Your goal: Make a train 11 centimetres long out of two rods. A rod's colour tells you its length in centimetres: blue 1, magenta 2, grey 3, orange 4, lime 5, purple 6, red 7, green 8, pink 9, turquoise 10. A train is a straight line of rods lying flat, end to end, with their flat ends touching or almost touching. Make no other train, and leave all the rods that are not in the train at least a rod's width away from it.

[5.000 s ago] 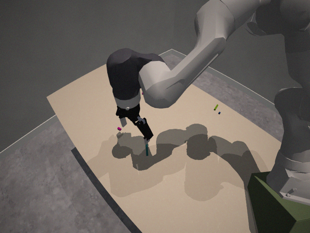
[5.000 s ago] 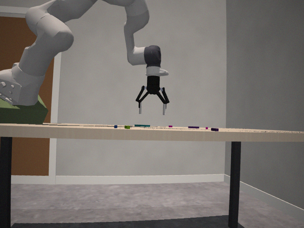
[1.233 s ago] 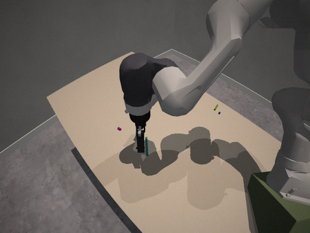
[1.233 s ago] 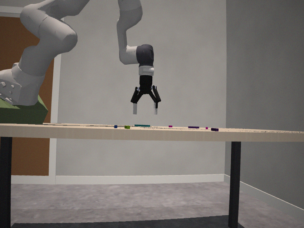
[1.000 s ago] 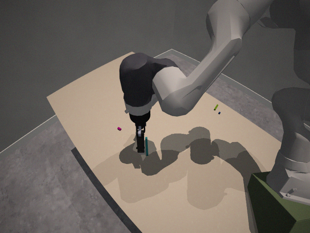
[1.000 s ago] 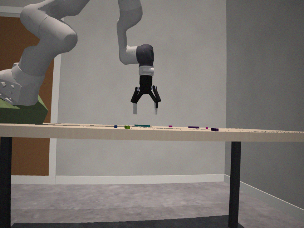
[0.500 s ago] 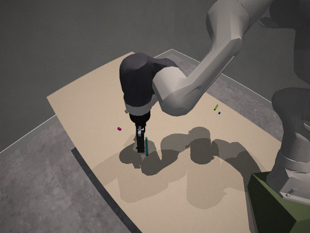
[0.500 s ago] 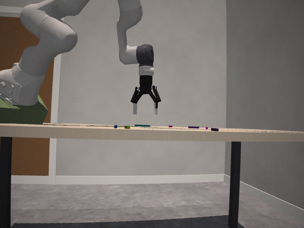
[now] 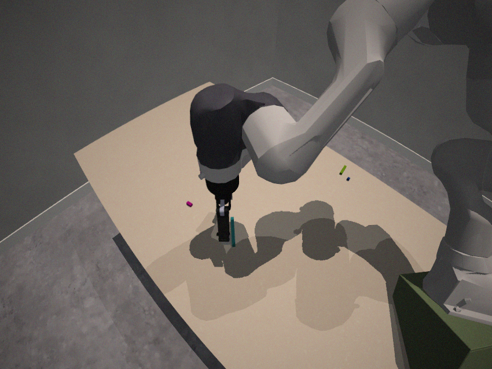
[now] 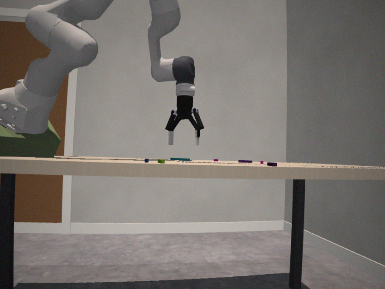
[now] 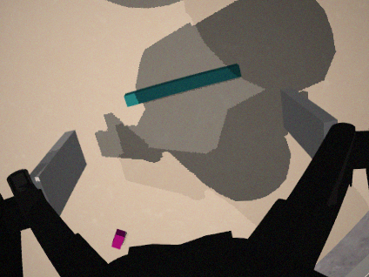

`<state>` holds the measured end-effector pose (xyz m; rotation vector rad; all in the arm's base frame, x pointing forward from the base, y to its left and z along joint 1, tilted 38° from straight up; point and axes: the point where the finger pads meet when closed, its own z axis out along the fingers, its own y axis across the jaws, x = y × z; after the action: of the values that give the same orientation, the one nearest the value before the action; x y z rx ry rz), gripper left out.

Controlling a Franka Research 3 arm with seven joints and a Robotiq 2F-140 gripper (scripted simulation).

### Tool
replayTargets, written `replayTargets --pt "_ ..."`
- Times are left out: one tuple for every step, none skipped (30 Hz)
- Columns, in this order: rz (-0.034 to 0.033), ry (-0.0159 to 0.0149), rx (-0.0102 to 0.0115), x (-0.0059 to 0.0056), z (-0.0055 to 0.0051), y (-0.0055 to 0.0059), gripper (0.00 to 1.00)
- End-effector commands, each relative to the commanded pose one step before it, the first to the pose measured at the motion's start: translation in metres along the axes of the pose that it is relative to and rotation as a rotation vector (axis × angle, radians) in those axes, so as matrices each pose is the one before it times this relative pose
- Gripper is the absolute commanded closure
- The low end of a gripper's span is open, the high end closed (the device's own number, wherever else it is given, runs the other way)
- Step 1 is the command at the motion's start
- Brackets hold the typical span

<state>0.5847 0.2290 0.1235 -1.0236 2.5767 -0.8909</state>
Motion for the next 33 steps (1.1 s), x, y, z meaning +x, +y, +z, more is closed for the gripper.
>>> replayTargets --pt "0.00807 0.00005 0.00278 0.00259 -0.00035 -0.00533 0.00" --pt "0.00628 0.00101 0.00249 0.00292 -0.00051 -0.00606 0.00" --pt "0.00886 0.00146 0.00342 0.00416 -0.00068 -0.00845 0.00" --pt "0.01167 0.00197 0.00434 0.00557 -0.00084 -0.01098 0.00" --pt "0.01465 0.00256 0.00519 0.00712 -0.00095 -0.01351 0.00" --pt "0.01076 0.00194 0.00364 0.00529 -0.00062 -0.00976 0.00" --pt "0.00920 0.00169 0.00299 0.00457 -0.00048 -0.00823 0.00" --pt "0.01040 0.00194 0.00325 0.00522 -0.00049 -0.00918 0.00" --pt "0.01098 0.00209 0.00328 0.00557 -0.00047 -0.00954 0.00" --pt "0.01123 0.00217 0.00320 0.00576 -0.00042 -0.00959 0.00" --pt "0.01131 0.00221 0.00306 0.00587 -0.00037 -0.00951 0.00" --pt "0.01131 0.00224 0.00290 0.00592 -0.00031 -0.00935 0.00" --pt "0.01126 0.00225 0.00273 0.00595 -0.00026 -0.00915 0.00" --pt "0.01117 0.00225 0.00255 0.00596 -0.00021 -0.00892 0.00" --pt "0.01105 0.00224 0.00238 0.00594 -0.00016 -0.00868 0.00" --pt "0.00000 0.00000 0.00000 0.00000 0.00000 0.00000 0.00" --pt "0.00000 0.00000 0.00000 0.00000 0.00000 0.00000 0.00" --pt "0.02782 0.00566 0.00532 0.01535 -0.00029 -0.02105 0.00" --pt "0.00830 0.00169 0.00140 0.00457 -0.00002 -0.00614 0.00" --pt "0.00919 0.00187 0.00146 0.00510 0.00001 -0.00670 0.00" --pt "0.00961 0.00194 0.00141 0.00536 0.00003 -0.00689 0.00" --pt "0.00986 0.00199 0.00134 0.00554 0.00006 -0.00696 0.00" --pt "0.01001 0.00201 0.00124 0.00565 0.00009 -0.00694 0.00" --pt "0.01007 0.00200 0.00112 0.00572 0.00012 -0.00686 0.00" --pt "0.01012 0.00199 0.00101 0.00577 0.00014 -0.00677 0.00" --pt "0.01014 0.00197 0.00088 0.00581 0.00017 -0.00665 0.00" --pt "0.01024 0.00197 0.00077 0.00590 0.00019 -0.00660 0.00" --pt "0.01042 0.00197 0.00065 0.00603 0.00022 -0.00657 0.00" --pt "0.01060 0.00197 0.00053 0.00616 0.00024 -0.00655 0.00" --pt "0.01071 0.00195 0.00040 0.00625 0.00027 -0.00648 0.00" --pt "0.01079 0.00192 0.00027 0.00633 0.00029 -0.00639 0.00" --pt "0.01090 0.00189 0.00013 0.00641 0.00032 -0.00630 0.00" --pt "0.00000 0.00000 0.00000 0.00000 0.00000 0.00000 0.00"
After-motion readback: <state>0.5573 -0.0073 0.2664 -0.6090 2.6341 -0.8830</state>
